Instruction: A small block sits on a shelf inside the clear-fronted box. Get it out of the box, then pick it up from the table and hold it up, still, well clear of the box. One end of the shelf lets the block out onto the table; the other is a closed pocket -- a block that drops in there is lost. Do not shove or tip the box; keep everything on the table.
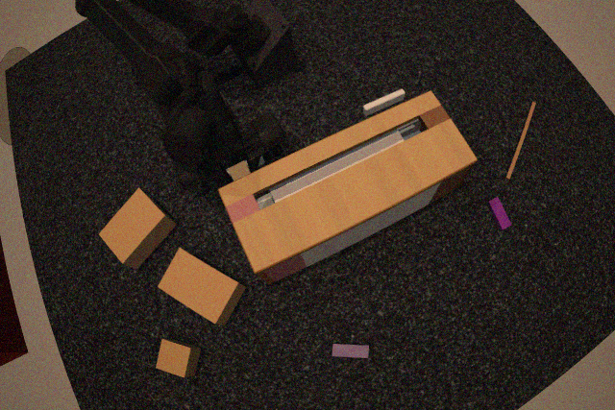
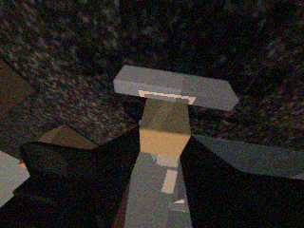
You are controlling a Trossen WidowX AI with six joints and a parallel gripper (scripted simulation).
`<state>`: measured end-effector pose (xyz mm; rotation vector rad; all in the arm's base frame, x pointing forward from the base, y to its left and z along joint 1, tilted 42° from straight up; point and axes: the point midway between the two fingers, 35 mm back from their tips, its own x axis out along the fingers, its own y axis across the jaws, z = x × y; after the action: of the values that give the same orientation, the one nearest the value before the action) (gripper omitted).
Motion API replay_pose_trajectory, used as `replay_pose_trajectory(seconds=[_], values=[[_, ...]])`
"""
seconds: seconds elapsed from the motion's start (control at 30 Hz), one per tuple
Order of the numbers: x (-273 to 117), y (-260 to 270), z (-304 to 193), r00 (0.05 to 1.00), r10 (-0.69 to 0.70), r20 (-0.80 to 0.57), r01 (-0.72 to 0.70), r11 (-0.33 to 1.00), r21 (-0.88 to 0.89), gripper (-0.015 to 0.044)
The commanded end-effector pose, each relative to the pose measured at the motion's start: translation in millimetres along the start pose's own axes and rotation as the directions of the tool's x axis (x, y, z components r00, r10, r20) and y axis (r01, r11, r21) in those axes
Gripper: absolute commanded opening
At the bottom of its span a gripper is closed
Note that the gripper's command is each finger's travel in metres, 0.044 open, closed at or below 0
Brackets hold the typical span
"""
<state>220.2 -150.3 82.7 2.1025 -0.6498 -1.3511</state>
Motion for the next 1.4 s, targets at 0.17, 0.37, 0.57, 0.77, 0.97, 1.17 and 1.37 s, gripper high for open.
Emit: replay_pose_trajectory(seconds=[0.17, 0.37, 0.57, 0.77, 0.97, 1.17, 1.37], values=[[-36.9, 5.3, -15.6, 1.000, 0.009, -0.001, -0.009, 0.999, 0.039, 0.0000], [-40.1, 5.4, -16.2, 1.000, 0.010, 0.001, -0.010, 1.000, 0.015, 0.0000], [-43.0, 2.9, -16.8, 1.000, 0.009, 0.011, -0.006, 0.976, -0.220, 0.0000], [-46.0, 0.5, -17.4, 1.000, 0.010, 0.022, 0.001, 0.894, -0.449, 0.0000], [-49.2, -1.6, -18.1, 0.999, 0.011, 0.032, 0.012, 0.759, -0.651, 0.0000], [-52.5, -3.6, -18.7, 0.999, 0.014, 0.041, 0.025, 0.579, -0.815, 0.0000], [-55.9, -5.4, -19.3, 0.999, 0.019, 0.049, 0.039, 0.363, -0.931, 0.0000]])
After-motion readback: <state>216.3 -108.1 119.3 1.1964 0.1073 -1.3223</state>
